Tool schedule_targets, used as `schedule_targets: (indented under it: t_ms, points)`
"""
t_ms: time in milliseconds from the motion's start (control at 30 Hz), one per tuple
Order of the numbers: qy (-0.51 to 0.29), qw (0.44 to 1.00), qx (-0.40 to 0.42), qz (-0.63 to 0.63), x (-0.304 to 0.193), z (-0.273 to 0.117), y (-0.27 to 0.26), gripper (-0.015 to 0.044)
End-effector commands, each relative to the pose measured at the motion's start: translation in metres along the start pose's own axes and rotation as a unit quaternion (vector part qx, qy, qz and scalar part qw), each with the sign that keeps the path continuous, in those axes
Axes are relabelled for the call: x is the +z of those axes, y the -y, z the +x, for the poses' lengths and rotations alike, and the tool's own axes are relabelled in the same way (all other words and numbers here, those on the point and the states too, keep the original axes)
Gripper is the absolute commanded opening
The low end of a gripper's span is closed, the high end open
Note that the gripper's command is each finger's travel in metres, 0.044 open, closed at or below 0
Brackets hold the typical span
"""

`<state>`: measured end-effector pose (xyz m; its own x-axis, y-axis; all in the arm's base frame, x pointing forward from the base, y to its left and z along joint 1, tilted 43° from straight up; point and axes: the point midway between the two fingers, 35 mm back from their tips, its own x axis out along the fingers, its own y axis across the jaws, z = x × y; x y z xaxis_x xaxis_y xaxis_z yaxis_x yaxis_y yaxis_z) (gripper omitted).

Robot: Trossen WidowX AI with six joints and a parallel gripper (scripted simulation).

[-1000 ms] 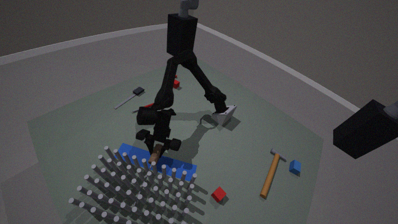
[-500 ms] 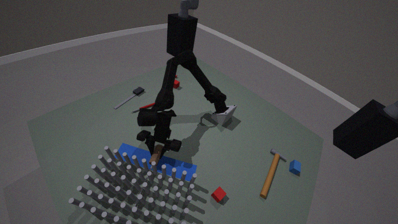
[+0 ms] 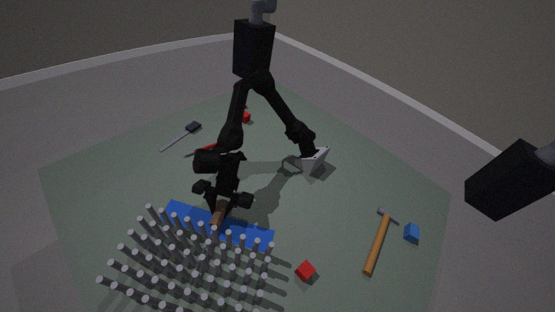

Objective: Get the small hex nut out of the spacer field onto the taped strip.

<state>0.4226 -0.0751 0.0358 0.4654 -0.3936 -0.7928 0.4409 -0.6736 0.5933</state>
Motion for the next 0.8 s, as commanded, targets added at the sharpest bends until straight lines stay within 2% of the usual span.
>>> schedule_targets:
  t_ms: [0,767]
  points:
    - [-0.006,1.000,0.002,-0.001,0.000,-0.005,-0.002,0.0000]
    - [-0.006,1.000,0.001,-0.001,0.013,-0.013,-0.002,0.0000]
